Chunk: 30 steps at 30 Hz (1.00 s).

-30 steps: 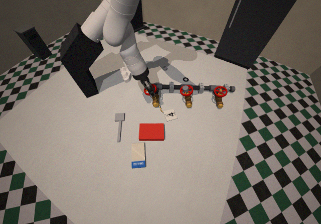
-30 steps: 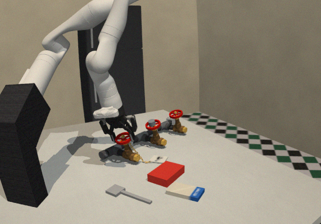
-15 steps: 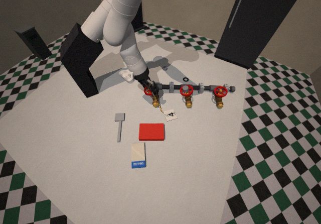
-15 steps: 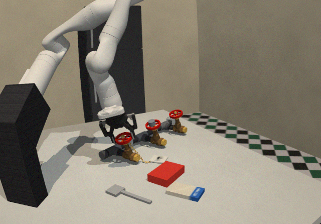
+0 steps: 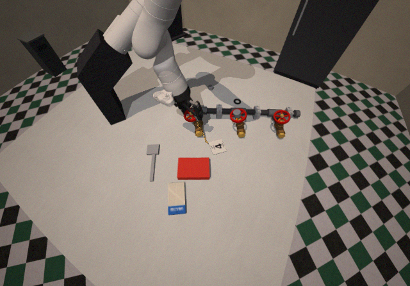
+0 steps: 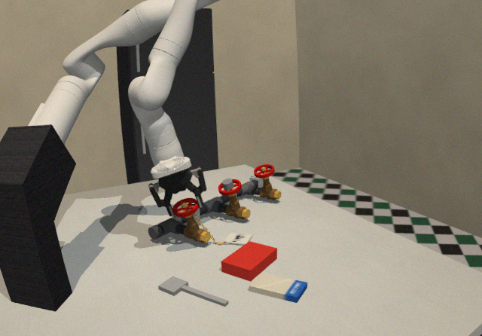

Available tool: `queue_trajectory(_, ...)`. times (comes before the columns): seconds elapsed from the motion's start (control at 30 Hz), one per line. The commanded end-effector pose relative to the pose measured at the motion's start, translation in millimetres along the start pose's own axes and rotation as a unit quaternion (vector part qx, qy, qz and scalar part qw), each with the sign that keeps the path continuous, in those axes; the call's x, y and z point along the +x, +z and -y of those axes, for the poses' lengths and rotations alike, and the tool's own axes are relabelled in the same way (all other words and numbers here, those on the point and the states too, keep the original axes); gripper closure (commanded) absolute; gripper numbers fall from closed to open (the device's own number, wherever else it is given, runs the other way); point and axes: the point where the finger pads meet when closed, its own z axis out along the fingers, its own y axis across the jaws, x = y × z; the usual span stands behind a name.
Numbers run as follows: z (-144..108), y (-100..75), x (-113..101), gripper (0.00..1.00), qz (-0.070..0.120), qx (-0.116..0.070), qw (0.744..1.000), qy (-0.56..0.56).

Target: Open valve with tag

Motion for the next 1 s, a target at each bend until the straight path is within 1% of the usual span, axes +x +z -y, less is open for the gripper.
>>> queue_trajectory(0.0,0.2,0.3,-5.6,0.25,0.005,0.001,1.0,-0.016)
queue_trajectory(0.57,0.2,0.3,-5.6,0.25,0.005,0.001,1.0,-0.03)
queue_trajectory(0.6,0.2,0.3,-5.6,0.0,0.005,0.001,1.0,-0.03)
queue_trajectory(0.97,0.2,0.3,-5.6,0.0,0.005,0.001,1.0,-0.03)
